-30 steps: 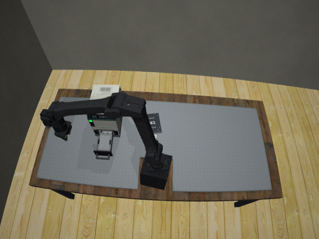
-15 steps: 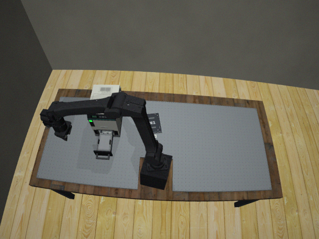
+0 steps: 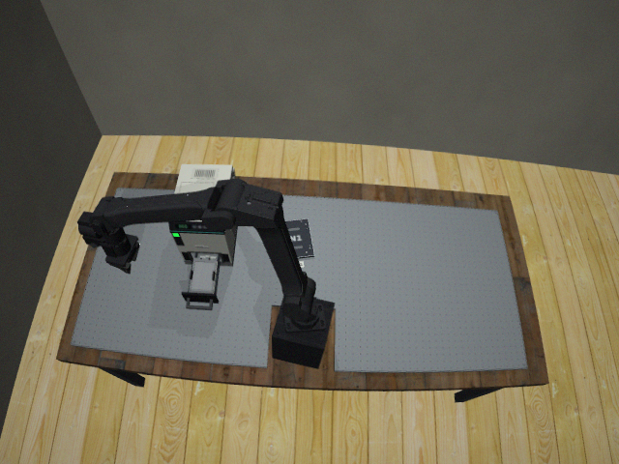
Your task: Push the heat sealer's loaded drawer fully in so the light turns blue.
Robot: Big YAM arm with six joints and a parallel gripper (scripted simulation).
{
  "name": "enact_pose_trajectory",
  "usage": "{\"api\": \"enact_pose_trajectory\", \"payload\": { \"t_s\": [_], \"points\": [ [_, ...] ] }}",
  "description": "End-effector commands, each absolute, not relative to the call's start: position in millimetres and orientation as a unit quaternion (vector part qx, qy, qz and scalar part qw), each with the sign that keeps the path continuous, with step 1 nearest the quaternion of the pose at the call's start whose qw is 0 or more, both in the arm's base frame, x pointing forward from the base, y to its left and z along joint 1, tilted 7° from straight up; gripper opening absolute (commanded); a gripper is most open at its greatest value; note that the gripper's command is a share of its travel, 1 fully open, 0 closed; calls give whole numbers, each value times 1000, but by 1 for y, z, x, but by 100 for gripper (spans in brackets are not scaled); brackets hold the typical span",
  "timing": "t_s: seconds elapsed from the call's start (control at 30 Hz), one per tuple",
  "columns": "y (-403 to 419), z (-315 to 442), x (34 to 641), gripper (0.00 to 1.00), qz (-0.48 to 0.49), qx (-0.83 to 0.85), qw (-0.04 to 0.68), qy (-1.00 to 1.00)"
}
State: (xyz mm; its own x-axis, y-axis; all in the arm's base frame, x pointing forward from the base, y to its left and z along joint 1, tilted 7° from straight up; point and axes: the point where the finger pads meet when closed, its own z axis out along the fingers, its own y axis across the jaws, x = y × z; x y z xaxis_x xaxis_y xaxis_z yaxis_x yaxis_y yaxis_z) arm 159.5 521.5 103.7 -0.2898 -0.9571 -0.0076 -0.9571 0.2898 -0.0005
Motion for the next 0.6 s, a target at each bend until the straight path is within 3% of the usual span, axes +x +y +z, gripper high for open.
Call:
{"api": "enact_pose_trajectory", "payload": {
  "t_s": [0.0,0.57],
  "points": [
    [522,106,154,45,-1,-612,13,791],
    [480,65,141,45,-10,-620,11,784]
  ]
}}
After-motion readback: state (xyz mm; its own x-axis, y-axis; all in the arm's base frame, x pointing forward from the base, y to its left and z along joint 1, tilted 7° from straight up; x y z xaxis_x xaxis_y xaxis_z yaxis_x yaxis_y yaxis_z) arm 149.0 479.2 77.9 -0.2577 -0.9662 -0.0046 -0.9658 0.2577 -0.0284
